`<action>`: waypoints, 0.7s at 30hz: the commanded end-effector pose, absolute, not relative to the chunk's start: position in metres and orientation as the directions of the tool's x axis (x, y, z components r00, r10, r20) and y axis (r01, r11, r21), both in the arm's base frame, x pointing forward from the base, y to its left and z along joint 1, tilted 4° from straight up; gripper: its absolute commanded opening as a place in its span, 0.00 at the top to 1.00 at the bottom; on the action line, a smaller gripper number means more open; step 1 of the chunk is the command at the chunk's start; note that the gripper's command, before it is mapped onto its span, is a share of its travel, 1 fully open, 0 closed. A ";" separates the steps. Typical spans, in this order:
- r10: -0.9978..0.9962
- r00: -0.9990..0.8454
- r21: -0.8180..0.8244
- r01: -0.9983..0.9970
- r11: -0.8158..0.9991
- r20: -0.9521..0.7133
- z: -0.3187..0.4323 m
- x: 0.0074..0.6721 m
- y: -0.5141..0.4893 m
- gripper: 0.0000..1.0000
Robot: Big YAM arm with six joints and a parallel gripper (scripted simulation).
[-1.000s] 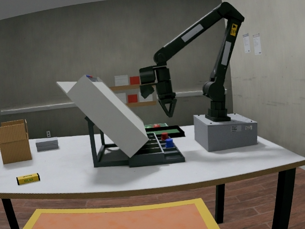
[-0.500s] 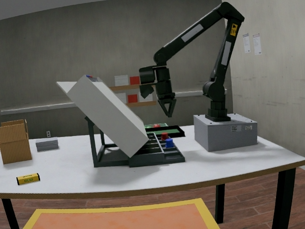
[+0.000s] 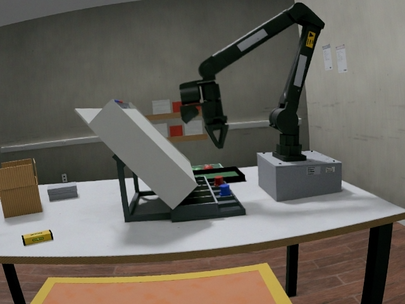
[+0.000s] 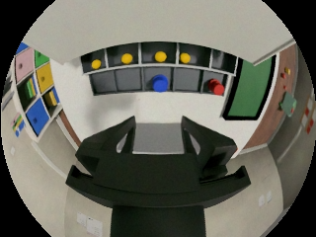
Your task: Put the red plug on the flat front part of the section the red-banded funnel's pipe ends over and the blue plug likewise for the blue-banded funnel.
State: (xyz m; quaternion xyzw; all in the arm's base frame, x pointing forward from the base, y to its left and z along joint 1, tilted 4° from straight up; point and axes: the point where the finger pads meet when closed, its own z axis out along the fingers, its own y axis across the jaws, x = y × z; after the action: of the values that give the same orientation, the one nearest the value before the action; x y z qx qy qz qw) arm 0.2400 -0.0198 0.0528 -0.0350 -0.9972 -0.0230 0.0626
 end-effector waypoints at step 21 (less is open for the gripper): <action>0.067 -0.992 0.041 0.071 0.997 0.104 0.150 0.310 -0.029 0.41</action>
State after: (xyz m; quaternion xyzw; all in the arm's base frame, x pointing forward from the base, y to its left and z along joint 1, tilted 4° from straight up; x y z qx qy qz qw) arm 0.2952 -0.0257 0.1387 -0.0350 -0.9971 -0.0231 0.0643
